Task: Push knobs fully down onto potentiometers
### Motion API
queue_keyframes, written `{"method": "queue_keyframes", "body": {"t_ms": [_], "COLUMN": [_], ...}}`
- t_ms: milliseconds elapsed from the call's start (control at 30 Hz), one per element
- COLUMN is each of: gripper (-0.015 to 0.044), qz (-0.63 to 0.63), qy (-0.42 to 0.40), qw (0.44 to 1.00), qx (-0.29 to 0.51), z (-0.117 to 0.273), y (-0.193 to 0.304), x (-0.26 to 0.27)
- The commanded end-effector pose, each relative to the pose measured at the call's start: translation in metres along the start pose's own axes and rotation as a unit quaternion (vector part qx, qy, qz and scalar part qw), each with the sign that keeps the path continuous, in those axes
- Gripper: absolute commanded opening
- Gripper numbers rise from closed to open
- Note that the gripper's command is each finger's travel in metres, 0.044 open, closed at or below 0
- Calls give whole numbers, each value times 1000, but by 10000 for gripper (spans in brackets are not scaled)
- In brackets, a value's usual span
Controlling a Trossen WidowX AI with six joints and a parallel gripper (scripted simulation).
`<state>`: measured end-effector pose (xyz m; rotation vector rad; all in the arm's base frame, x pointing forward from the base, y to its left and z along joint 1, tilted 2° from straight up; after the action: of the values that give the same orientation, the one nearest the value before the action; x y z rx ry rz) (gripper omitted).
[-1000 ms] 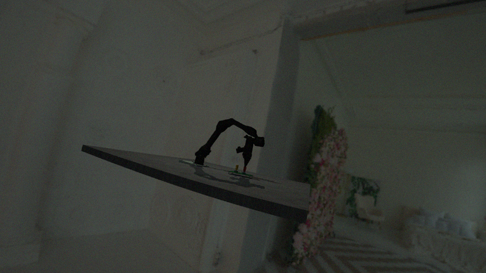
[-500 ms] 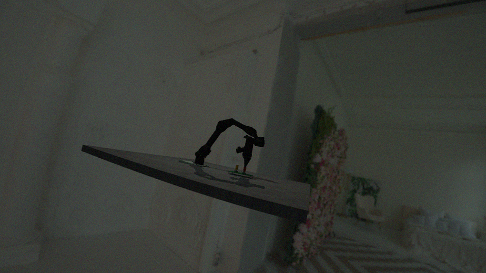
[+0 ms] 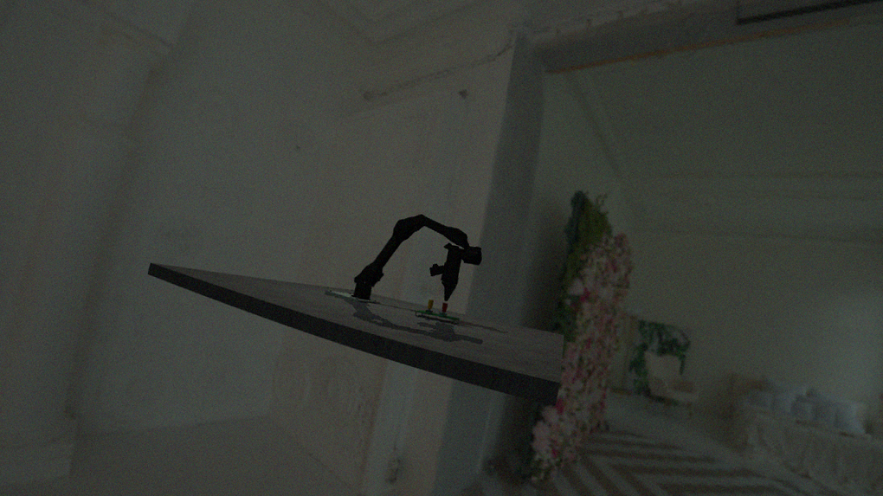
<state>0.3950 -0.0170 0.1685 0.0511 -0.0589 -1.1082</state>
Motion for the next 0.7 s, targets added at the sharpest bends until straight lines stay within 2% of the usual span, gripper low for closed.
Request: {"method": "queue_keyframes", "body": {"t_ms": [0,300,500,533,667], "gripper": [26,262,420,440,440], "qz": [0,0,6,5,1], "qy": [0,0,2,2,4], "qw": [1000,1000,1000,1000,1000], "qx": [0,0,-3,-3,-3], "z": [0,2,19,21,26], "y": [0,-3,-50,-60,-103], "x": [0,-2,-26,-32,-56]}}
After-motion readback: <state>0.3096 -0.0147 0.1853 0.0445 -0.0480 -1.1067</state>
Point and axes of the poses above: the point midway between the two fingers, 35 mm back from their tips, its own z axis back along the fingers, its own x axis across the jaws, y = z × x, the point moved 4 cm from there along z, back along the fingers, and after that the axes turned 6 degrees about z, right-handed, at the moved point
